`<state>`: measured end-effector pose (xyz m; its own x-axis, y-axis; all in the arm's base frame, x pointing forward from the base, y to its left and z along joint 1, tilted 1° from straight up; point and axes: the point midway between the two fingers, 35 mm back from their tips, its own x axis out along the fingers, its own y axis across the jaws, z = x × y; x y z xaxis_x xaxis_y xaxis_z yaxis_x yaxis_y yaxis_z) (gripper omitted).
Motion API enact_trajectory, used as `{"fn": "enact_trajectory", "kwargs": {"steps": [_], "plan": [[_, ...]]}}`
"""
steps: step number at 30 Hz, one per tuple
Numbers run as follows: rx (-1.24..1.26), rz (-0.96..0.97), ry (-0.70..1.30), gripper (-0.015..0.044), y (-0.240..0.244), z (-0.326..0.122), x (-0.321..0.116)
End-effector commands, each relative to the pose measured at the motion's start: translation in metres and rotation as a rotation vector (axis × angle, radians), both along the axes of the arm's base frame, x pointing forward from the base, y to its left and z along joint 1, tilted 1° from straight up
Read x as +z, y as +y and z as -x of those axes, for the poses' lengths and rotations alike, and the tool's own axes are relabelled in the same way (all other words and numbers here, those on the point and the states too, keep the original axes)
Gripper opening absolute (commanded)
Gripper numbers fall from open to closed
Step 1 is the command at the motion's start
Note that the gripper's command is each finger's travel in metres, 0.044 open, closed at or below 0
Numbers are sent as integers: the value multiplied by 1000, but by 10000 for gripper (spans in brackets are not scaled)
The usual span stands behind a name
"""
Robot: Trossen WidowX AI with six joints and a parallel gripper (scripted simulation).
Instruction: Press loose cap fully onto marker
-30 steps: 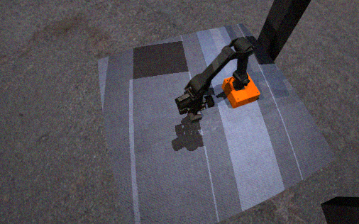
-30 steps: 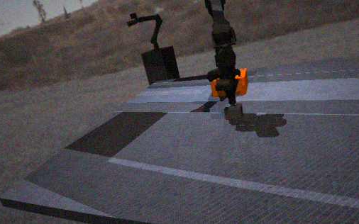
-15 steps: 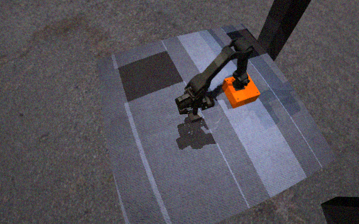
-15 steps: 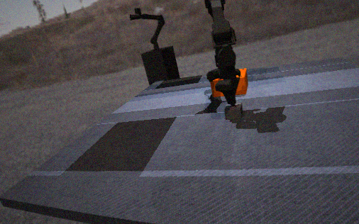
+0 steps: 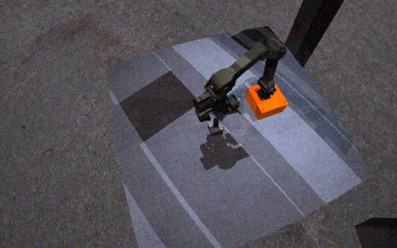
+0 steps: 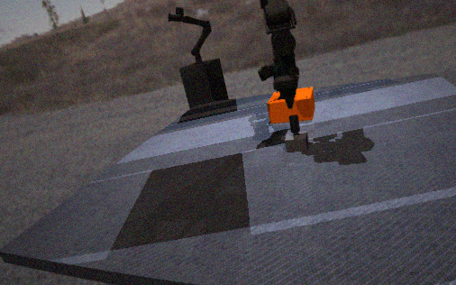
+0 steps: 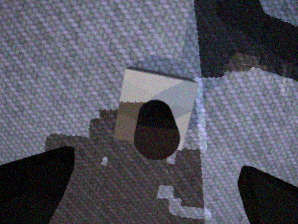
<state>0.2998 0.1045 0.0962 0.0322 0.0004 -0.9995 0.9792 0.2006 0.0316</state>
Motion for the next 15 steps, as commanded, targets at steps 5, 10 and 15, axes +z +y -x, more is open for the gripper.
{"fn": "enact_trajectory", "kwargs": {"steps": [5,10,15], "plan": [[676,21,3,177,1,1,-2],[1163,36,2,46,1,0,-5],[1499,45,1,0,2,0,-7]]}}
